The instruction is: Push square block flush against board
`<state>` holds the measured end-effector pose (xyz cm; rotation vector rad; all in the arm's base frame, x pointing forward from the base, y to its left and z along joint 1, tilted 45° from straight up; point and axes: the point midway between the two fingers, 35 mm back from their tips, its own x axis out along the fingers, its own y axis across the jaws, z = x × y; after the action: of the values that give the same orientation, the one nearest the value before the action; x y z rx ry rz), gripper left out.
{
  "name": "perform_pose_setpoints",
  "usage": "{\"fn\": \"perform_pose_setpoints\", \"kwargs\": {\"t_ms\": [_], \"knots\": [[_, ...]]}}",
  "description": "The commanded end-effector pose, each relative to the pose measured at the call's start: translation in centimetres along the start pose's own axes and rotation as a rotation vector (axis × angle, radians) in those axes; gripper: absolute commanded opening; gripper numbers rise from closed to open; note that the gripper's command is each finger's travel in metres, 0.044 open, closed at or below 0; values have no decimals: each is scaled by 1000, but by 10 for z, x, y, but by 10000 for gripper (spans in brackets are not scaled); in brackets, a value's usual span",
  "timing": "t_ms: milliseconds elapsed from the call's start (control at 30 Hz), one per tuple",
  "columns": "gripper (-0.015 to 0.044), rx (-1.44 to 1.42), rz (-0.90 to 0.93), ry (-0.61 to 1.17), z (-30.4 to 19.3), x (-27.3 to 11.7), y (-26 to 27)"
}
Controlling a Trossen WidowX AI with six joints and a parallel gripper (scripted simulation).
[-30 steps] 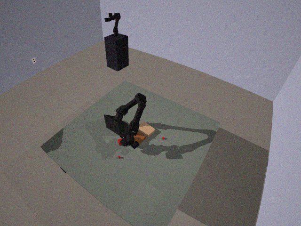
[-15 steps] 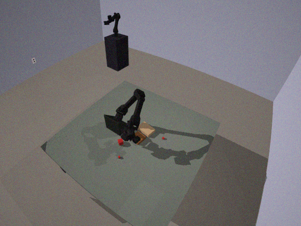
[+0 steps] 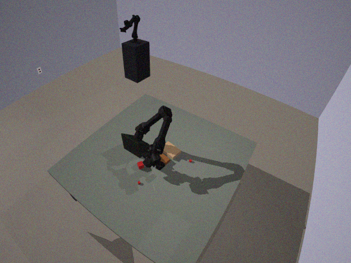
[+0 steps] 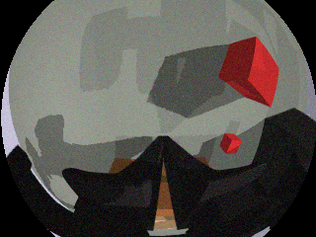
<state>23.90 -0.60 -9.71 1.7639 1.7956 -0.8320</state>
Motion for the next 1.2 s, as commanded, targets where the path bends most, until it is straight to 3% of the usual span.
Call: {"fn": "perform_pose_setpoints", "kwargs": {"t_ms": [0, 1167], "knots": [[0, 1, 7, 3, -3, 3, 1], [0, 3, 8, 0, -50, 2, 5]]}}
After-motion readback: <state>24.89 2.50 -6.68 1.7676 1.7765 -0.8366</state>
